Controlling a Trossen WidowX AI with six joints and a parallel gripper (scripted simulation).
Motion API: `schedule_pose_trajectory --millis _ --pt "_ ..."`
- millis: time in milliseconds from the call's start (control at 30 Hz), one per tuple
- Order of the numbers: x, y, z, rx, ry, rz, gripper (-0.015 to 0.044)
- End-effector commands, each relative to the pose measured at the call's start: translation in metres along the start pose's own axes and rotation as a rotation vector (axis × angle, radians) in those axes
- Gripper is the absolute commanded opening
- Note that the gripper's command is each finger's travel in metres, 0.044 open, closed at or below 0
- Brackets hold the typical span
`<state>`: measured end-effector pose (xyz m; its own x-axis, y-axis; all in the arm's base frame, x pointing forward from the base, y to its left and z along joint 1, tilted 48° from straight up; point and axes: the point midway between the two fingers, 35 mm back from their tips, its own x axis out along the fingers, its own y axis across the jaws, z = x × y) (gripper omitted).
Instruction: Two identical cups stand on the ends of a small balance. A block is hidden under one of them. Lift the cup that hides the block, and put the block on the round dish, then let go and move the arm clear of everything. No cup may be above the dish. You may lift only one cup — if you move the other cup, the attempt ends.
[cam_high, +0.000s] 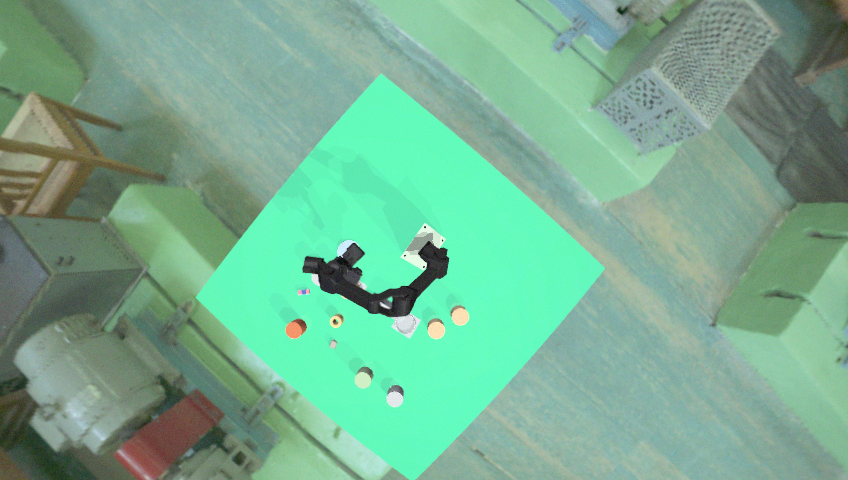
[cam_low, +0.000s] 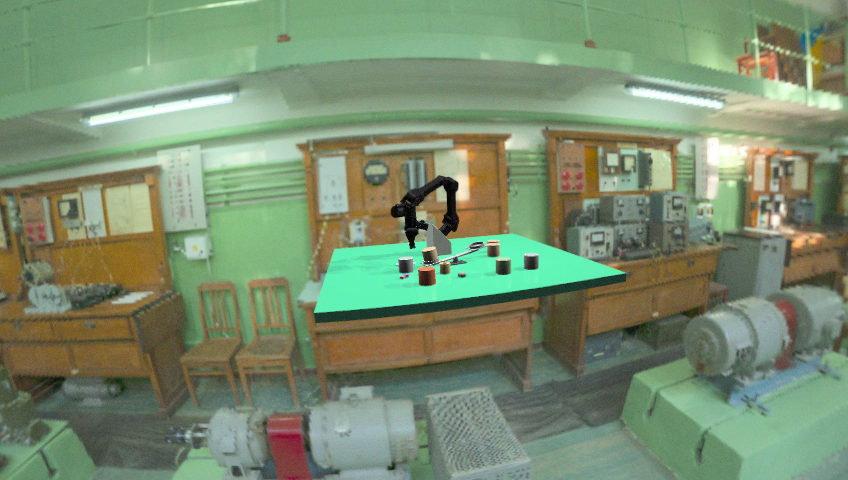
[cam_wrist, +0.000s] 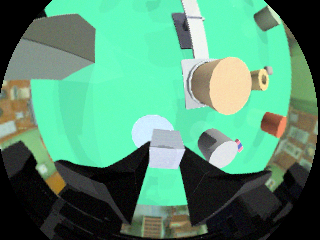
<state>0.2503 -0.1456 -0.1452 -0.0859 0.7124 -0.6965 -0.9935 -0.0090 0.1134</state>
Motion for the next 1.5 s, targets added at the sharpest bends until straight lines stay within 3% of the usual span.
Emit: schedule_pose_trajectory --millis 0,533,1167,1467 --pt "0.009 0.01 -0.021 -0.006 0.003 -0.004 0.0" --pt "0.063 0.02 -0.037 -0.009 -0.005 -0.003 0.0" --pt "0.084 0.02 -0.037 -0.009 -0.006 -0.003 0.0" --pt "0.079 0.019 -0.038 -0.014 0.0 -0.002 0.0236"
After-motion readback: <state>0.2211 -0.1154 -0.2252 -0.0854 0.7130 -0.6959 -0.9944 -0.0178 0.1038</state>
